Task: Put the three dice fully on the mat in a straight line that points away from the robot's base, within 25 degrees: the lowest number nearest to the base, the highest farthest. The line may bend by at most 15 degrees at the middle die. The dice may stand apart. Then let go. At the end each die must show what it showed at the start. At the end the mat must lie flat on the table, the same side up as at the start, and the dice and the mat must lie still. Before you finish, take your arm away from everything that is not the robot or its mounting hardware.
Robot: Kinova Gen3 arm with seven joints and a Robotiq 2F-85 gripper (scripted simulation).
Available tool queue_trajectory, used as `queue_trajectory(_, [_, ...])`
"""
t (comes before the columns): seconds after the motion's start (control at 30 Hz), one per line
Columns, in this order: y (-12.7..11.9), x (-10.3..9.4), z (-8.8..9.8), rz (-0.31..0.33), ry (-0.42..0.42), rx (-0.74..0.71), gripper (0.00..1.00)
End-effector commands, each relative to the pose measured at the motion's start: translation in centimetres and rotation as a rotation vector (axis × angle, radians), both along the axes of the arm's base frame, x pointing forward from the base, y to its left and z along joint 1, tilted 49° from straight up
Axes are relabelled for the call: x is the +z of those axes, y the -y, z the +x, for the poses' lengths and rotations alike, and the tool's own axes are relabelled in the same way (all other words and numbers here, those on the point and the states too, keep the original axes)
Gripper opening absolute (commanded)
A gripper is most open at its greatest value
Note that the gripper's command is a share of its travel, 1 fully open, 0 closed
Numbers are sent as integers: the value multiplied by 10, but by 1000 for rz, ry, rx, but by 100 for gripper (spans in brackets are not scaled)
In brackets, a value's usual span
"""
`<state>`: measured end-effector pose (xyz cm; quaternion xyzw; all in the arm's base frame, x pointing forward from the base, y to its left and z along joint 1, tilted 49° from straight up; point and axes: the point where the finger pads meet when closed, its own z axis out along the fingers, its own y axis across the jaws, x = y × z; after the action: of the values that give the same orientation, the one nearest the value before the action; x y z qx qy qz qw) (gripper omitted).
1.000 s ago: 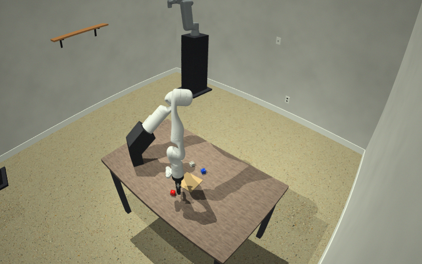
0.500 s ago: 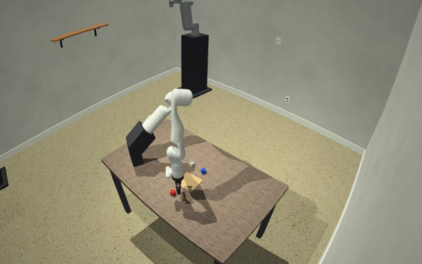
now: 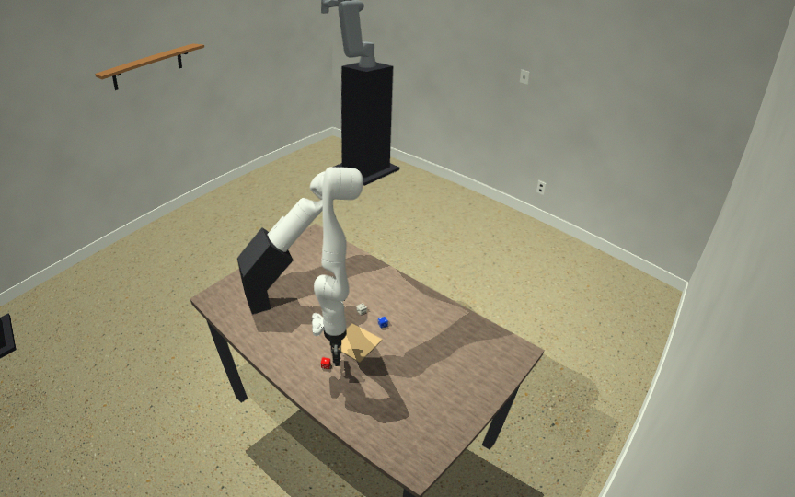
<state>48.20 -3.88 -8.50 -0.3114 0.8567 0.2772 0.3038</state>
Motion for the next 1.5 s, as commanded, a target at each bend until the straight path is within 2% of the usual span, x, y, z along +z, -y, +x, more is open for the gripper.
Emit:
queue_trajectory(0.0, [-2, 2, 1, -6, 5, -2, 100])
queue_trajectory(0.4, [-28, 23, -9, -2, 10, 0, 100])
queue_trajectory(0.5, [-30, 23, -12, -6, 5, -1, 100])
queue_trajectory(0.97, [-92, 71, -40, -3, 9, 1, 100])
queue_trajectory(1.03, [-92, 71, -40, -3, 9, 1, 100])
queue_trajectory(1.47, [-154, 117, -70, -4, 8, 3, 100])
